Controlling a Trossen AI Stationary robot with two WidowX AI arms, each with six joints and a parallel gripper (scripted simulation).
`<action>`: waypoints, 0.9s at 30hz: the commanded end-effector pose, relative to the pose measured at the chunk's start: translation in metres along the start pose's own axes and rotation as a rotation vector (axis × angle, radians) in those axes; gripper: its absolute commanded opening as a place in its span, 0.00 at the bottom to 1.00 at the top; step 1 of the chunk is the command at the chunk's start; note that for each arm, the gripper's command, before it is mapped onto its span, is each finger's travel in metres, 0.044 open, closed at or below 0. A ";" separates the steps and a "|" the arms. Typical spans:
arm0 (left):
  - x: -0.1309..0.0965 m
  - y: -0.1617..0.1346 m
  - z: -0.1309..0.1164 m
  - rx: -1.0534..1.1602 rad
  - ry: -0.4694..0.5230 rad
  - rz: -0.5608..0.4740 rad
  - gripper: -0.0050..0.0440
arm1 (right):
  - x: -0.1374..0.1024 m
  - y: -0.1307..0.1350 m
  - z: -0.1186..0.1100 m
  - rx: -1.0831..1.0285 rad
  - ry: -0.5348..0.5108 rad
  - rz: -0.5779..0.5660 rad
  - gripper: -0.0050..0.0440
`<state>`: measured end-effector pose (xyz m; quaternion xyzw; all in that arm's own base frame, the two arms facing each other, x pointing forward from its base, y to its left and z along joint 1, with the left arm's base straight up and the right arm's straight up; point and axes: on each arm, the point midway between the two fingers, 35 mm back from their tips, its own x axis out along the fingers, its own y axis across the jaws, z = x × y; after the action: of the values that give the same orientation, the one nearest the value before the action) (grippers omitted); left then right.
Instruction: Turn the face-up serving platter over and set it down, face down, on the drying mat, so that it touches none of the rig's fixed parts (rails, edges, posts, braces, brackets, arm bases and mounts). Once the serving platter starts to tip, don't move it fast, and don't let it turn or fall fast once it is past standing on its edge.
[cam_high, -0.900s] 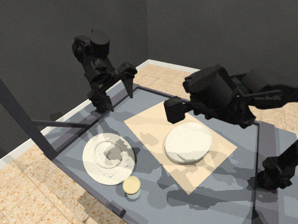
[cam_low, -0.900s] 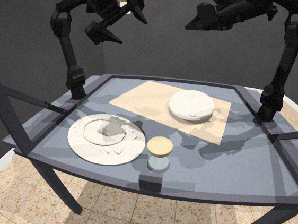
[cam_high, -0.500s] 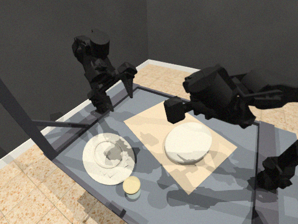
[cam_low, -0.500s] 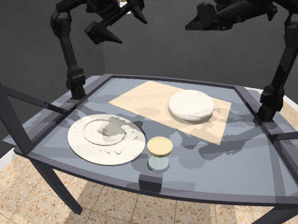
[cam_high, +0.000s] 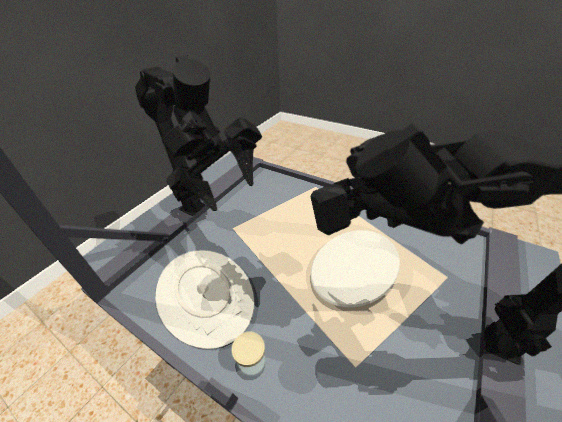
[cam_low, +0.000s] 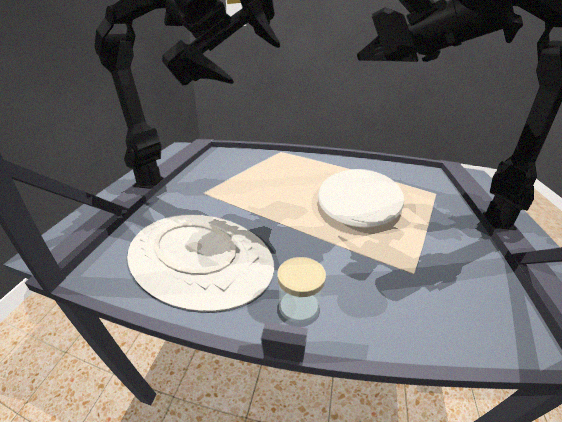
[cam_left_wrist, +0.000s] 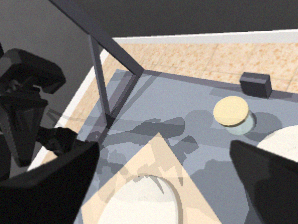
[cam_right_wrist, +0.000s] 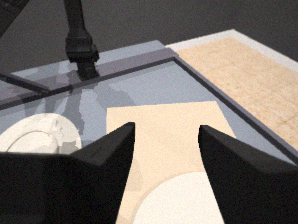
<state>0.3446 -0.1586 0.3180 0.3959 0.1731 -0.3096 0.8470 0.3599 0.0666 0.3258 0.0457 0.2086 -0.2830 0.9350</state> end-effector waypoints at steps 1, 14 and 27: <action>0.004 0.007 -0.009 -0.046 -0.006 0.013 0.92 | -0.002 -0.015 0.002 0.088 -0.002 0.011 0.43; 0.022 0.030 -0.051 -0.206 -0.024 0.058 0.92 | 0.009 -0.047 -0.038 0.327 0.082 0.042 0.43; 0.033 0.051 -0.103 -0.370 -0.047 0.110 0.92 | 0.019 -0.079 -0.087 0.590 0.172 0.058 0.43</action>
<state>0.3936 -0.0777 0.2637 0.2575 0.1985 -0.2441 0.9136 0.3098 0.0142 0.2479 0.2979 0.2083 -0.3093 0.8788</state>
